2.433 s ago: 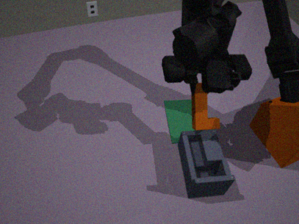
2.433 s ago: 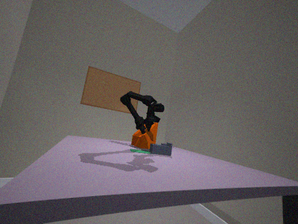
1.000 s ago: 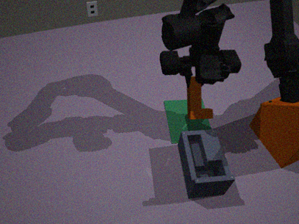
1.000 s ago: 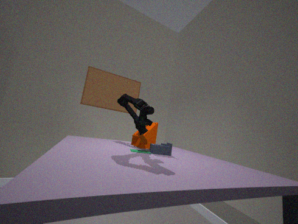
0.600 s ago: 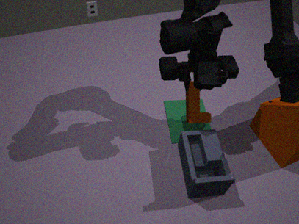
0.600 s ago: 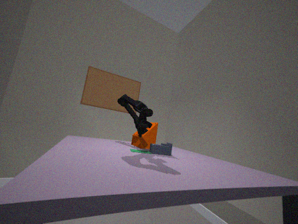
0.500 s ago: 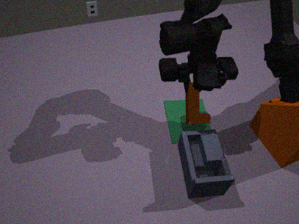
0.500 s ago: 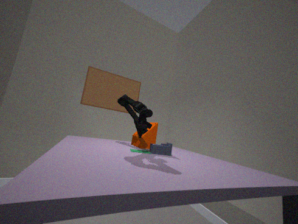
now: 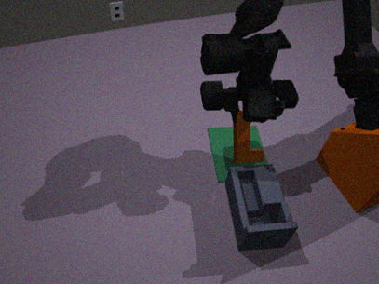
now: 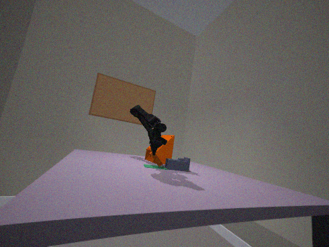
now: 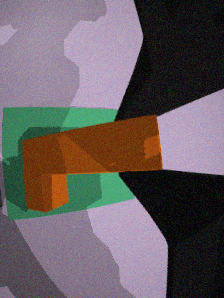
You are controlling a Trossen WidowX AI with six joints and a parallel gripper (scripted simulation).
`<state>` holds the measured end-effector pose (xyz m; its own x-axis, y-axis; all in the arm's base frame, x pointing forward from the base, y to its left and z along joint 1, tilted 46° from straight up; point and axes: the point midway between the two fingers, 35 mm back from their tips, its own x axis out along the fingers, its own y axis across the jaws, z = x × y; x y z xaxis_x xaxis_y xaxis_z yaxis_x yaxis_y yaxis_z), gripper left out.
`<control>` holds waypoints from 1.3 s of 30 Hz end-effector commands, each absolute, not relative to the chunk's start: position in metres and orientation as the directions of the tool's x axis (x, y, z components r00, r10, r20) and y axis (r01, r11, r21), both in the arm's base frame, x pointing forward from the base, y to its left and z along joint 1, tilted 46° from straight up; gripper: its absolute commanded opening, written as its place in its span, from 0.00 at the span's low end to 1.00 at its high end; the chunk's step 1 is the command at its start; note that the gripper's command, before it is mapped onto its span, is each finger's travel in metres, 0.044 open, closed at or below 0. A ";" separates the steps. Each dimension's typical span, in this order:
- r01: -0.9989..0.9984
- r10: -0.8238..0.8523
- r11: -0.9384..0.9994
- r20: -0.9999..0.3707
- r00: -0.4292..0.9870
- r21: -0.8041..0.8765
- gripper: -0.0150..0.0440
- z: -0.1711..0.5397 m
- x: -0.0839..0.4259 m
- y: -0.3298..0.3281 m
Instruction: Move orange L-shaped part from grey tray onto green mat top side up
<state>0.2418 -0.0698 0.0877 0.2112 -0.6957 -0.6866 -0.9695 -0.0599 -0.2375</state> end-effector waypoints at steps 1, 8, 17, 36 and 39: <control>-0.972 -0.695 -0.063 -0.689 0.205 -0.226 0.25 0.084 0.241 -0.072; -0.972 -0.695 -0.063 -0.689 0.205 -0.226 0.25 0.084 0.241 -0.072; -0.972 -0.695 -0.063 -0.689 0.205 -0.226 0.25 0.084 0.241 -0.072; -0.973 -0.691 -0.062 -0.694 0.203 -0.224 0.93 0.137 0.227 -0.016; -0.973 -0.693 -0.063 -0.691 0.204 -0.224 0.93 0.144 0.223 -0.010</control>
